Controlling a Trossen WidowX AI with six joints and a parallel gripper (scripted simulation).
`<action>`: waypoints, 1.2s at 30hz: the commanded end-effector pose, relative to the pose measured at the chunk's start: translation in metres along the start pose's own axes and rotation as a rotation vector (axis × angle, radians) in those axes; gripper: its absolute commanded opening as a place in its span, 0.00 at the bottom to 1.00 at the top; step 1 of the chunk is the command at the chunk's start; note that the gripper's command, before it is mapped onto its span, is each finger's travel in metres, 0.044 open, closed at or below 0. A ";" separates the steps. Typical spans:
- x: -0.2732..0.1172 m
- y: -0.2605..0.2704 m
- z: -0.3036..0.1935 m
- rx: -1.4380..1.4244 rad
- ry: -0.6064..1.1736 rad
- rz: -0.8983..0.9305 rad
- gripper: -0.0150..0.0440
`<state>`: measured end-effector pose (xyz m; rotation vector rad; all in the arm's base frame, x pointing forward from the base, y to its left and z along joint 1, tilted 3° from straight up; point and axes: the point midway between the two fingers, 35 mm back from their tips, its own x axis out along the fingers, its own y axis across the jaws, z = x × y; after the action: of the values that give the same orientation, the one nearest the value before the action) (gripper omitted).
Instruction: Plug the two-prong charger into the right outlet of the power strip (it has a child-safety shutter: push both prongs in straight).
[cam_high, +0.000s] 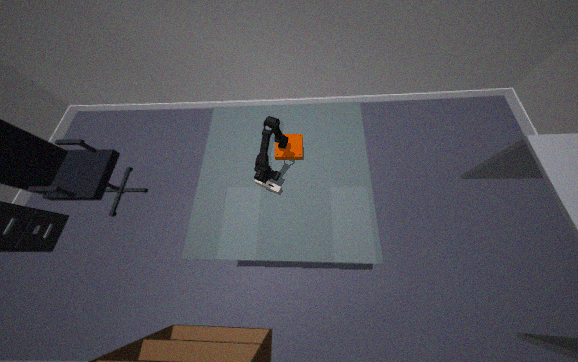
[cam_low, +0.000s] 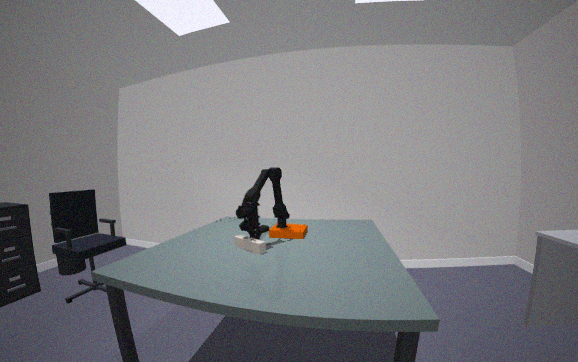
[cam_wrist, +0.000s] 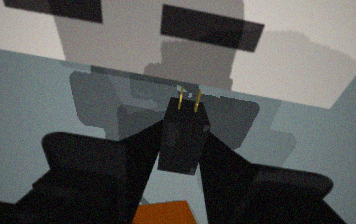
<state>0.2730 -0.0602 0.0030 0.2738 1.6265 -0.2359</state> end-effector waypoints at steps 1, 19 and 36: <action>0.002 0.000 0.000 0.006 0.008 0.003 0.25; 0.002 0.001 0.003 0.006 0.007 0.003 0.25; 0.002 0.001 0.008 0.006 0.007 0.003 0.25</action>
<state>0.2808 -0.0622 0.0020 0.2746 1.6245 -0.2369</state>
